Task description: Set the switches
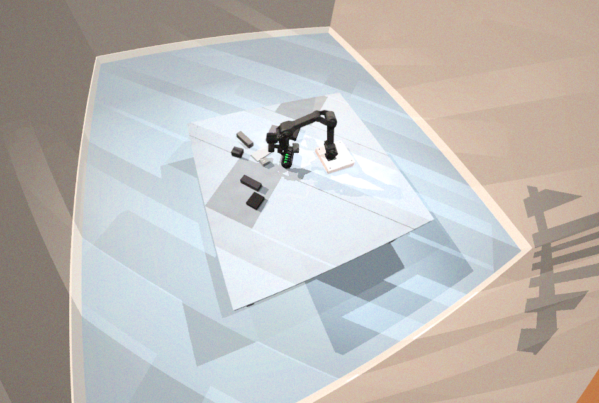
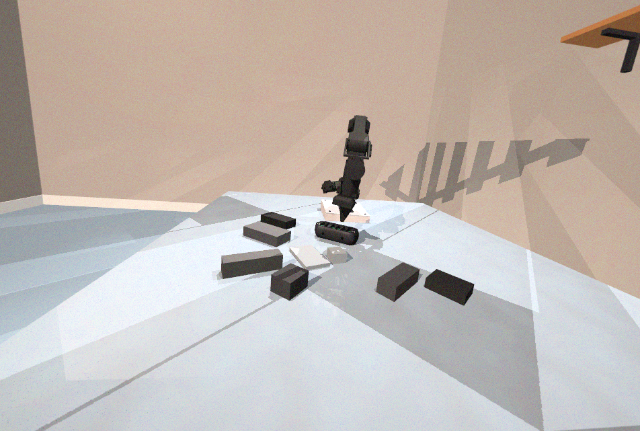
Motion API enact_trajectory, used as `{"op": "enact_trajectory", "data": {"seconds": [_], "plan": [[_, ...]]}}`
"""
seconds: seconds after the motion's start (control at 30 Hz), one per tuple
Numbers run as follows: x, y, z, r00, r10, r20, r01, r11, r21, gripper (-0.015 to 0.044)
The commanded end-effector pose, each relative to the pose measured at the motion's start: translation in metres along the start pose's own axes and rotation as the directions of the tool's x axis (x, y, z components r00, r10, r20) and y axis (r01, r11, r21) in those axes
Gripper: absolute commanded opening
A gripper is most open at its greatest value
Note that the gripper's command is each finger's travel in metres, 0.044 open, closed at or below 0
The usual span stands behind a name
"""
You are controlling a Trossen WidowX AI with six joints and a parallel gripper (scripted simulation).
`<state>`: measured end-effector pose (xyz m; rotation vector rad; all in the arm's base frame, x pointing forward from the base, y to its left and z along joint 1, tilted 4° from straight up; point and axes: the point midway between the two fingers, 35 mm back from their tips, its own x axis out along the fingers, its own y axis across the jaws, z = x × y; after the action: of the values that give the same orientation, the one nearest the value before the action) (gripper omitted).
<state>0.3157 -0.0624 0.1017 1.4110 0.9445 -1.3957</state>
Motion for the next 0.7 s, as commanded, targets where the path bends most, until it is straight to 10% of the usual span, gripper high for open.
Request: {"op": "enact_trajectory", "data": {"seconds": [0.0,0.67], "plan": [[0.002,-0.015,-0.008,0.999,0.042,0.002,-0.042,0.999,0.031,0.0],[0.019,-0.086,-0.037,0.958,0.28,-0.057,-0.264,0.944,0.198,0.0]]}}
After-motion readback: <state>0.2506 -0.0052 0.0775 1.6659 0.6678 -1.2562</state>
